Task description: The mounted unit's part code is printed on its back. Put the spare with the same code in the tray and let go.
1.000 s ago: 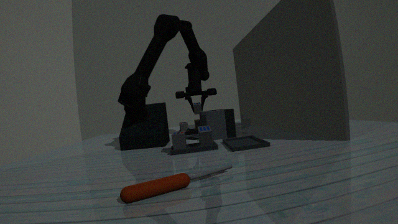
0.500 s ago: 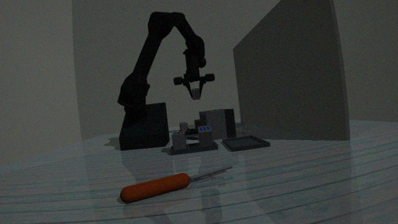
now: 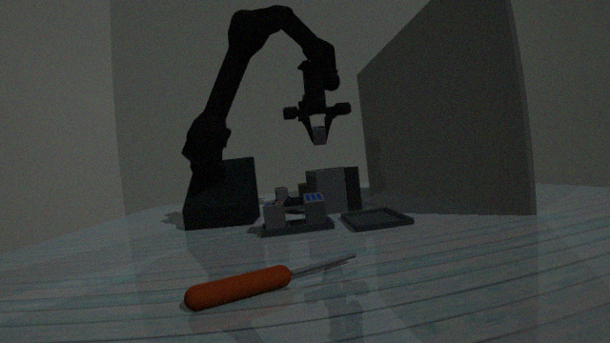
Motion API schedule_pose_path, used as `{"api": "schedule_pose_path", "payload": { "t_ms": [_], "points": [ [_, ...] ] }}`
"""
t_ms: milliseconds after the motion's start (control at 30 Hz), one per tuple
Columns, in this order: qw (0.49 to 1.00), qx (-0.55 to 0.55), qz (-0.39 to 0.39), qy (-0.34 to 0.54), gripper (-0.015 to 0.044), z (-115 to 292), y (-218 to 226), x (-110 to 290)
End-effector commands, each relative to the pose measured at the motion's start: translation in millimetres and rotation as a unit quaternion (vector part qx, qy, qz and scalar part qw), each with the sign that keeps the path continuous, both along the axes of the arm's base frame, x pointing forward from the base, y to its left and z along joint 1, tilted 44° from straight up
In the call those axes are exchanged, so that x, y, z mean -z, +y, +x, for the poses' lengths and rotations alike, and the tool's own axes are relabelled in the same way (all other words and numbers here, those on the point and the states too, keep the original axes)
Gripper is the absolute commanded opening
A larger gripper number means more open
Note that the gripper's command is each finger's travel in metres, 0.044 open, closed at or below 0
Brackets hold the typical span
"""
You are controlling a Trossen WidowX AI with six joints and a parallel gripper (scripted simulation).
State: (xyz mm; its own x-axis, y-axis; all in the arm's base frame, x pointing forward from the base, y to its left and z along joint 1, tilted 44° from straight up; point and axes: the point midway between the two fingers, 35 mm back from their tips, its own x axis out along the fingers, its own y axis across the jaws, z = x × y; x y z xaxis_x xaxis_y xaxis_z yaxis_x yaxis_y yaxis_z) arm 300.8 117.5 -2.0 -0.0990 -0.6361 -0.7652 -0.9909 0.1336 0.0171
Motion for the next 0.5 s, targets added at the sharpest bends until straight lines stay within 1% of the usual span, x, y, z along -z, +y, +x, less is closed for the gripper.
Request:
{"api": "schedule_pose_path", "payload": {
  "t_ms": [0, 233, 467],
  "points": [
    [1.000, -0.006, 0.006, -0.006, 0.0000, 19, -23, -26],
    [1.000, -0.009, 0.007, -0.008, 0.0000, 38, -65, -63],
    [1.000, -0.010, 0.002, -0.010, 0.0000, 47, -112, -101]
  ]
}}
